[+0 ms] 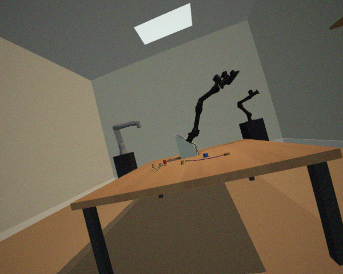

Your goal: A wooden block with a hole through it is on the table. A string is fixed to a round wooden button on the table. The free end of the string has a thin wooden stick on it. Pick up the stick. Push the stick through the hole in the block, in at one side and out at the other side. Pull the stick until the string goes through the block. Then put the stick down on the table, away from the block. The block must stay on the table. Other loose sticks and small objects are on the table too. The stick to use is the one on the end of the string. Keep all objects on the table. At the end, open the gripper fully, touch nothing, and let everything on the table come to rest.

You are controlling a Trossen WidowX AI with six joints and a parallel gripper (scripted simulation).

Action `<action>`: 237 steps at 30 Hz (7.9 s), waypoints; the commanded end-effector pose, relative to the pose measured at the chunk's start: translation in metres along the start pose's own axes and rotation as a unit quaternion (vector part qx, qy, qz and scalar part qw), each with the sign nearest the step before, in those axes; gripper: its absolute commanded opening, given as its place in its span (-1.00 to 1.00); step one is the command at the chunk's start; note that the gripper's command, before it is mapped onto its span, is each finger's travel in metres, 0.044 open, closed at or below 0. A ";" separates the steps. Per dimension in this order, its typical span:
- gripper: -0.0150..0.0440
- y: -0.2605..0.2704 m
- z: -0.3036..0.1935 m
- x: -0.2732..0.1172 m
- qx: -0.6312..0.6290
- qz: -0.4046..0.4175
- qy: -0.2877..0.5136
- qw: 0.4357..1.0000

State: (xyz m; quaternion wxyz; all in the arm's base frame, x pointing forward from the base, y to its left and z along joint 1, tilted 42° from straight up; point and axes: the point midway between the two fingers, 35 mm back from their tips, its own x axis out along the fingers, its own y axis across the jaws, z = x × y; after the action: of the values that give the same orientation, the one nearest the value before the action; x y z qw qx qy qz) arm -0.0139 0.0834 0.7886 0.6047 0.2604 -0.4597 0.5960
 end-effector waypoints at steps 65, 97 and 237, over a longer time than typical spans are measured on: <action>1.00 -0.147 -0.390 -0.678 -0.037 0.135 0.811 0.569; 0.31 -0.149 -0.389 -0.677 -0.039 0.134 0.811 0.567; 0.02 -0.129 -0.340 -0.802 0.487 -0.746 -0.349 -0.291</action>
State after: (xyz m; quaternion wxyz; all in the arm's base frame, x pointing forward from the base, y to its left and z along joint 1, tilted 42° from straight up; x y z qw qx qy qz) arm 0.2988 -0.0277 -0.0265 0.0180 -0.7680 -0.4093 0.4924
